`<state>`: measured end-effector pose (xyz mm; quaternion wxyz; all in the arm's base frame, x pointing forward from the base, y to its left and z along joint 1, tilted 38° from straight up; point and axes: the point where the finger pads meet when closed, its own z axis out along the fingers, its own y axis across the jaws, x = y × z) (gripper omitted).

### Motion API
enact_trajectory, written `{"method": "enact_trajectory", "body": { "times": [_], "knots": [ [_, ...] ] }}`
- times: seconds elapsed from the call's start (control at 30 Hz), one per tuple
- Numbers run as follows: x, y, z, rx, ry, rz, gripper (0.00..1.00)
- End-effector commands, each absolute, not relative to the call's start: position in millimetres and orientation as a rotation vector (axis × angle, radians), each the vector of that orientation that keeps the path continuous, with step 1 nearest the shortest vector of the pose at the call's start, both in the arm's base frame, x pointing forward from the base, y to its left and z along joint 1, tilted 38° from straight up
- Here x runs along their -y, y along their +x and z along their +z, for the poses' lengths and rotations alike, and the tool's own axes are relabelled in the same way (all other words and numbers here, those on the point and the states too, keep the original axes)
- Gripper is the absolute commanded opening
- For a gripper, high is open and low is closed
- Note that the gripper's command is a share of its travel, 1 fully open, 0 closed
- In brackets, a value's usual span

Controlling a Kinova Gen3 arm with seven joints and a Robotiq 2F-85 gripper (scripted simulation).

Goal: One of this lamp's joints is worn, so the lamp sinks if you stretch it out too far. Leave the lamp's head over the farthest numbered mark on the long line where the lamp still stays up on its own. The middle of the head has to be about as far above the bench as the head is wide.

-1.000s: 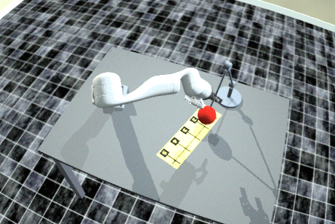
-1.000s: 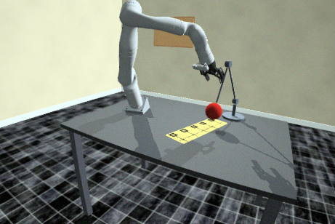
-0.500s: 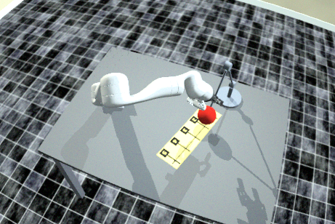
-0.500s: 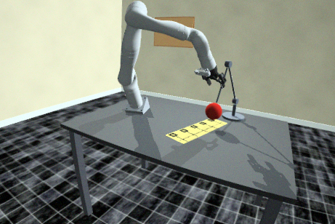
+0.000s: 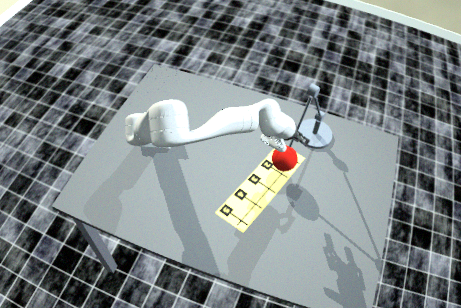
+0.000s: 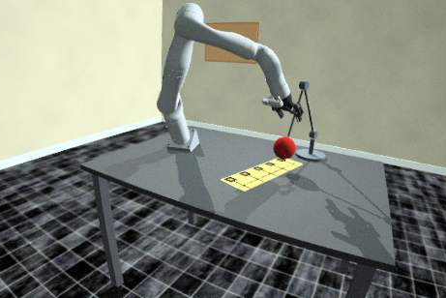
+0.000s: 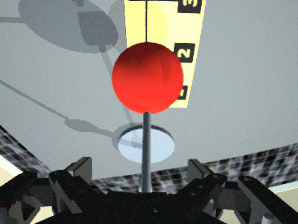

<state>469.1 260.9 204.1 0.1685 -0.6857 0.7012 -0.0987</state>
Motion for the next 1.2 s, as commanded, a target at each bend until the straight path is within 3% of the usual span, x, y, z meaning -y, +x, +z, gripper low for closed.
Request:
{"method": "enact_trajectory", "body": {
  "times": [0.0, 1.0, 1.03, 1.17],
  "knots": [
    [-262, 470, 196, -1.996, -1.957, -0.279, 1.0],
    [-266, 480, 162, -2.0, -1.968, -0.276, 1.0],
    [-266, 480, 162, -2.0, -1.968, -0.276, 0.0],
    [-266, 480, 162, -2.0, -1.968, -0.277, 0.0]
  ]
}}
